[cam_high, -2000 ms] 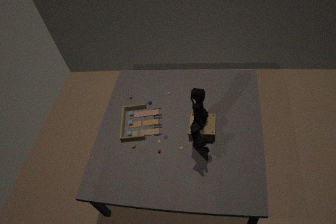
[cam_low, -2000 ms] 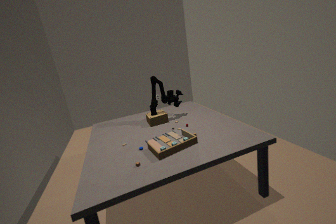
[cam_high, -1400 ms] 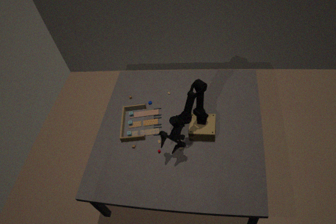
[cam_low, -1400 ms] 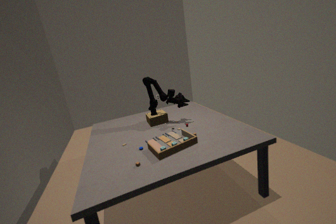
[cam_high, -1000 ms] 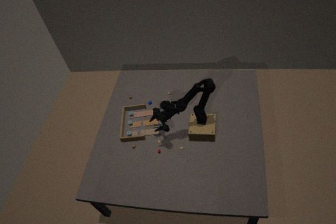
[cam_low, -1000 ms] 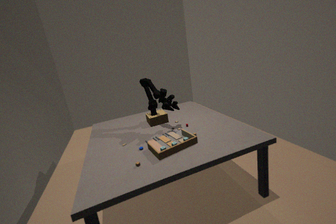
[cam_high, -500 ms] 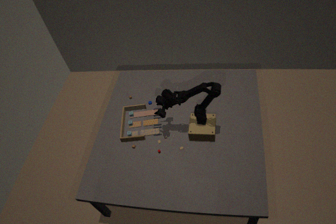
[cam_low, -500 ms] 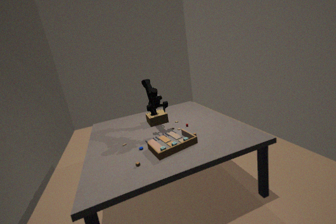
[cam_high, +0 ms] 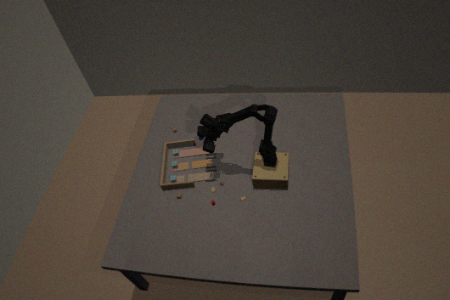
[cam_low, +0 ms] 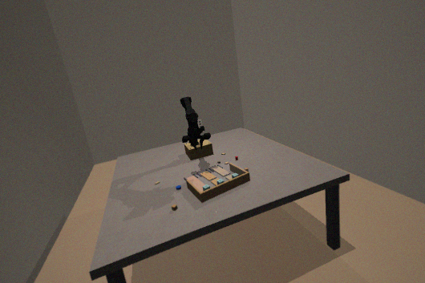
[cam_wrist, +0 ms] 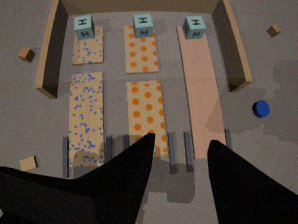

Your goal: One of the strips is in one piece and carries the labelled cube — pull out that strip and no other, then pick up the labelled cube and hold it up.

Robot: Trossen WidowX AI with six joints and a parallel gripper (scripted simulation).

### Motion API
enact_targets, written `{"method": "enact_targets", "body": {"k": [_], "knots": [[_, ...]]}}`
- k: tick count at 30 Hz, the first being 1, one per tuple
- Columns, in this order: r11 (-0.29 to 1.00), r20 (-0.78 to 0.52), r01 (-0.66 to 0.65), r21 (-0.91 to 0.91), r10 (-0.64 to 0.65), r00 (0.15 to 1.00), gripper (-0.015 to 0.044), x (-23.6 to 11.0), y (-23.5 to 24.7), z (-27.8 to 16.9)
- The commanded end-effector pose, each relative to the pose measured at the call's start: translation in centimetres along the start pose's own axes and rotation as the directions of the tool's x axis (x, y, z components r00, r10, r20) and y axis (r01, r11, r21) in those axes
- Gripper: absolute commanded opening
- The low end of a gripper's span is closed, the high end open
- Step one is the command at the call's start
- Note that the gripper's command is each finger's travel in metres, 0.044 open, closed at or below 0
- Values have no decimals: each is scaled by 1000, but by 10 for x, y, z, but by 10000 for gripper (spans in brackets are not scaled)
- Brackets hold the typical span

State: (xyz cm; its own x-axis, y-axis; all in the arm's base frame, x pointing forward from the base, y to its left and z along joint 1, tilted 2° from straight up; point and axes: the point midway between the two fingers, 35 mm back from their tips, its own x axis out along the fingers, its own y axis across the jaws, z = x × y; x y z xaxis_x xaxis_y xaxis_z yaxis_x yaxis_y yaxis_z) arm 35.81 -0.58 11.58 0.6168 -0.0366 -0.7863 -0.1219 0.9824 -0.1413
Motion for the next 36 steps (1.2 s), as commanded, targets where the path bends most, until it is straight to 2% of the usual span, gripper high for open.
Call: {"method": "enact_targets", "body": {"k": [1, 3, 4, 8, 14, 36], "knots": [[999, -159, -4, -41, -3, 987, 59, 24, -21, -1], [998, -240, -18, -58, 4, 971, 6, 37, -32, -4], [998, -280, -28, -65, 9, 960, 0, 43, -37, -6], [993, -424, -83, -89, 38, 905, 0, 68, -56, -13], [979, -574, -178, -102, 88, 814, 0, 99, -75, -23], [977, -588, -189, -102, 94, 803, 0, 125, -75, -38]]}}
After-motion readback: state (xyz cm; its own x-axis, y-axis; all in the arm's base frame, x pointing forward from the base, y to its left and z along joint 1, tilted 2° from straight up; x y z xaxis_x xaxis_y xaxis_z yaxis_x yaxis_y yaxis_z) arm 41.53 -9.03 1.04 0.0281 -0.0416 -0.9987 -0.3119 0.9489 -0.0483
